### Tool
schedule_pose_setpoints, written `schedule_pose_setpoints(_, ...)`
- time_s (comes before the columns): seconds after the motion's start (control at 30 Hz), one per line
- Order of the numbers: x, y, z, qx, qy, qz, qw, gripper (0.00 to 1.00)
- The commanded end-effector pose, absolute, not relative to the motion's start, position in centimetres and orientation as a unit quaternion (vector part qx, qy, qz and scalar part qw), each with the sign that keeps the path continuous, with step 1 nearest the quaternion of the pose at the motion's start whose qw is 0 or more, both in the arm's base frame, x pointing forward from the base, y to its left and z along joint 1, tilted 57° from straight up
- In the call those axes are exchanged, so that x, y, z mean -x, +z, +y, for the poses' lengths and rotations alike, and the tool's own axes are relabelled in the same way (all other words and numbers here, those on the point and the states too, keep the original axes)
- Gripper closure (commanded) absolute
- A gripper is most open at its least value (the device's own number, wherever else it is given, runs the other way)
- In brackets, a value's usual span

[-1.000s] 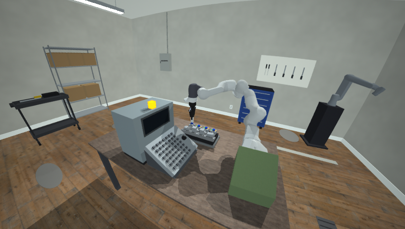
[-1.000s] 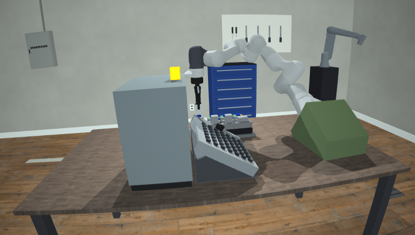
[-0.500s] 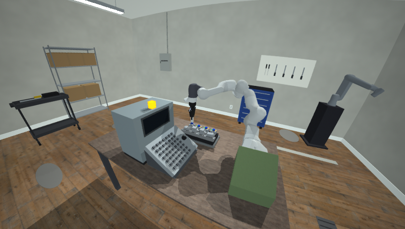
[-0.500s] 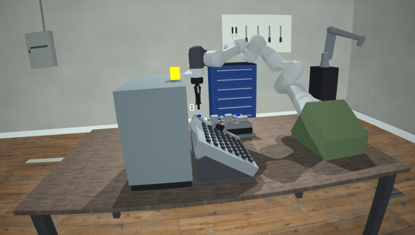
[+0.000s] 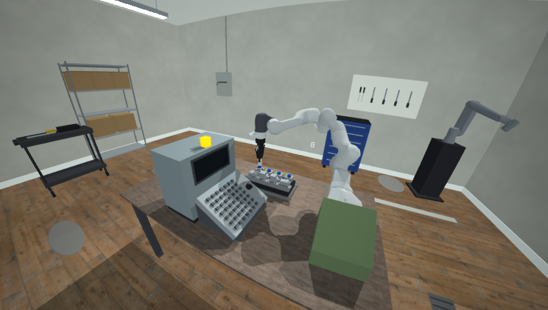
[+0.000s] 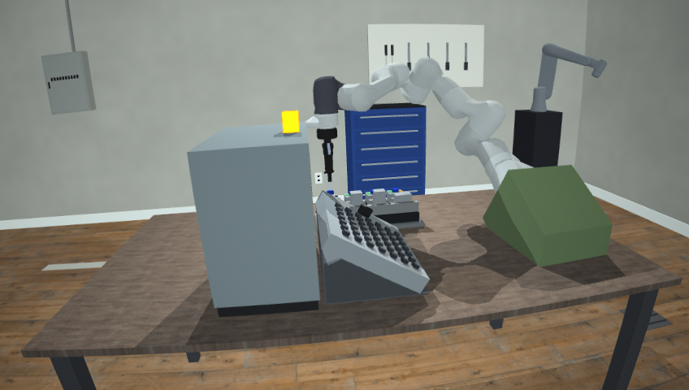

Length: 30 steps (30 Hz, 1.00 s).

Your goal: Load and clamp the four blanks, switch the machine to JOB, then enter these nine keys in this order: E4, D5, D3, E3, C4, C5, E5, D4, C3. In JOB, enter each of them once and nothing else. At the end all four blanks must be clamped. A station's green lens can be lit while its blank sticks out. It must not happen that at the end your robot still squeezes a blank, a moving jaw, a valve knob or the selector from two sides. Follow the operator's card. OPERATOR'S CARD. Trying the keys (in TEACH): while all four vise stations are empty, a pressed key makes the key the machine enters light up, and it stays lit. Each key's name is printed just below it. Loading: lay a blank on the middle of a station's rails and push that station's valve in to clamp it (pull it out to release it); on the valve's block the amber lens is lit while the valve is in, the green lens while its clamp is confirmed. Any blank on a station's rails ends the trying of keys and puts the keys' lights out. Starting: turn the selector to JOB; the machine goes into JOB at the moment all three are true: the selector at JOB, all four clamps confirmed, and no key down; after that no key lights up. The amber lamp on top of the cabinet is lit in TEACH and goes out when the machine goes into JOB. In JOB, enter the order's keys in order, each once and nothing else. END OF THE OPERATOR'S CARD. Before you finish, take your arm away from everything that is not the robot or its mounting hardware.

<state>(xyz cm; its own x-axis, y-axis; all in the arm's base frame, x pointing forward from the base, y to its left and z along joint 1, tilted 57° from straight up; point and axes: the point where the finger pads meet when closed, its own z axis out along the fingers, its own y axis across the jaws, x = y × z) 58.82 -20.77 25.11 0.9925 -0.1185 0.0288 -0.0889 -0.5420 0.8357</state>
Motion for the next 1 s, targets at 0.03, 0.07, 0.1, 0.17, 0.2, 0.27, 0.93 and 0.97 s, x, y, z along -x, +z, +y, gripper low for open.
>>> schedule_pose_setpoints(0.03,-58.82,24.99,-21.01,-0.877,-0.015,-0.06,0.477,1.0)
schedule_pose_setpoints(0.07,-58.82,24.99,-21.01,-0.877,-0.015,-0.06,0.477,1.0)
schedule_pose_setpoints(0.1,-58.82,24.99,-21.01,-0.877,-0.015,-0.06,0.477,1.0)
schedule_pose_setpoints(0.17,-58.82,24.99,-21.01,-0.877,-0.015,-0.06,0.477,1.0)
schedule_pose_setpoints(0.2,-58.82,24.99,-21.01,-0.877,-0.015,-0.06,0.477,1.0)
schedule_pose_setpoints(0.27,-58.82,24.99,-21.01,-0.877,-0.015,-0.06,0.477,1.0)
schedule_pose_setpoints(0.93,-58.73,24.46,-21.82,-0.877,-0.015,-0.06,0.477,1.0)
schedule_pose_setpoints(0.97,-58.73,24.42,-21.88,-0.877,-0.015,-0.06,0.477,1.0)
